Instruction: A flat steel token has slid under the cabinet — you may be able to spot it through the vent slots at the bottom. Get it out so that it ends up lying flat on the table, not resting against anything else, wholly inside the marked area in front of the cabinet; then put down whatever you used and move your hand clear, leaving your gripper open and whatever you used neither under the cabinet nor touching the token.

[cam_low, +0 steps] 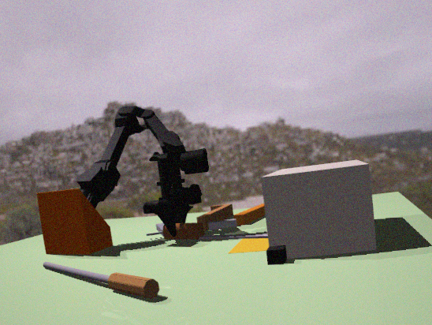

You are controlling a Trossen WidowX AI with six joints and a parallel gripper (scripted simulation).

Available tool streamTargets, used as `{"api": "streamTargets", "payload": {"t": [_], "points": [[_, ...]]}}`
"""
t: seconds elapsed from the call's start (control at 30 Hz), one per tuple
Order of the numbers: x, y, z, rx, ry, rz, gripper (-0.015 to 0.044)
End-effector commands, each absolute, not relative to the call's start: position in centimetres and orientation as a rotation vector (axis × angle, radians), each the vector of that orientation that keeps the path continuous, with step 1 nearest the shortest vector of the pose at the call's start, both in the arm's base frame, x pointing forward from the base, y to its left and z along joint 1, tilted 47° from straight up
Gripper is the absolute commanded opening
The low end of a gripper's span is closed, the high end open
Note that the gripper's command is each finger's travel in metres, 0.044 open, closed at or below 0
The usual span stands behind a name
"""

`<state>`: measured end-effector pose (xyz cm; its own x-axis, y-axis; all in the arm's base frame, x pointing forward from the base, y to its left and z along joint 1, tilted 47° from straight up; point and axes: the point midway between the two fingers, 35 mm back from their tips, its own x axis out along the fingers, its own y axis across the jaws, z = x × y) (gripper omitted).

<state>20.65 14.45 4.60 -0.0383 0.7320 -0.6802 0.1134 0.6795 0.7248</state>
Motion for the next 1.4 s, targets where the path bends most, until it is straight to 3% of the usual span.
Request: {"api": "streamTargets", "payload": {"t": [0.0, 1.1, 1.37], "points": [[20.6, 14.9, 5.2, 0.719, 1.552, 0.576, 0.0000], [20.3, 16.6, 7.1, 0.726, 1.555, 0.572, 0.0000], [20.2, 16.3, 6.7, 0.726, 1.562, 0.559, 0.0200]]}}
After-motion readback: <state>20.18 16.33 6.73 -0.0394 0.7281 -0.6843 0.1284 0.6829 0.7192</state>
